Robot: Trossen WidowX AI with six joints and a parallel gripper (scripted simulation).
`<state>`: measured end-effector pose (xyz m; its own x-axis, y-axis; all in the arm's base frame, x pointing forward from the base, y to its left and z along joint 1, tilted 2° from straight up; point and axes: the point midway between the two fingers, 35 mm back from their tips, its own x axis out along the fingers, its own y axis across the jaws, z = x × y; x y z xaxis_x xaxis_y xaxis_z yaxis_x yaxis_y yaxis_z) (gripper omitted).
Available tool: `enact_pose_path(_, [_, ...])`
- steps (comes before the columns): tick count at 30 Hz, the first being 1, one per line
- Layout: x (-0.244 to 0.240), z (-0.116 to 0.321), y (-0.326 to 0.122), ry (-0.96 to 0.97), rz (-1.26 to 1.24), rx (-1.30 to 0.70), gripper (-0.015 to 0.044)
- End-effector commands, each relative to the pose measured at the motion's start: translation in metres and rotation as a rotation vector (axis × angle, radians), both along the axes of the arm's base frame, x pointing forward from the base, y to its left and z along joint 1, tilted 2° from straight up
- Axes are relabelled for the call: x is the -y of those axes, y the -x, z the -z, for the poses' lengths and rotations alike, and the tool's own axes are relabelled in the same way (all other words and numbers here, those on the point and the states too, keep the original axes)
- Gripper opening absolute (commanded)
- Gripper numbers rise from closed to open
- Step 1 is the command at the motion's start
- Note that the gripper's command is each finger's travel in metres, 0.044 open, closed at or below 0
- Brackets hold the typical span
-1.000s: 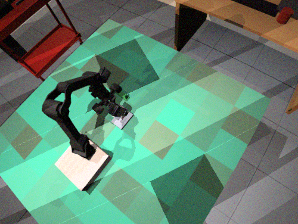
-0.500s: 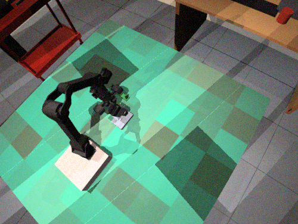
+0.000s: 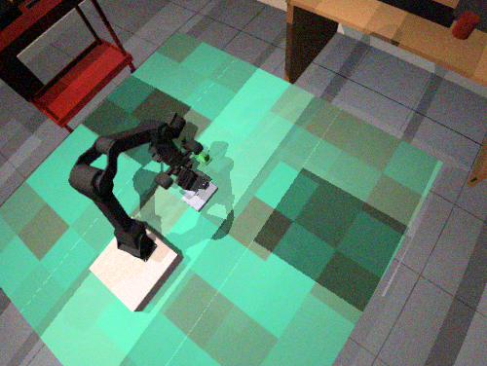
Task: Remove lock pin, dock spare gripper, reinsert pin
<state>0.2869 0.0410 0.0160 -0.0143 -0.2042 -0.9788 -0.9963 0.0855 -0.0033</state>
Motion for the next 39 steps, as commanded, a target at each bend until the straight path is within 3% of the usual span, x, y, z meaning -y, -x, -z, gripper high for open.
enact_pose_path(1, [0.003,0.0,0.0,0.005,-0.005,0.0,0.0])
enact_pose_path(16, [0.007,0.0,0.001,0.005,-0.005,-0.001,0.0])
enact_pose_path(24, [0.006,0.0,0.001,0.0,0.0,-0.002,0.02])
enact_pose_path(39, [-0.008,-0.018,0.002,0.002,-0.006,-0.01,0.02])
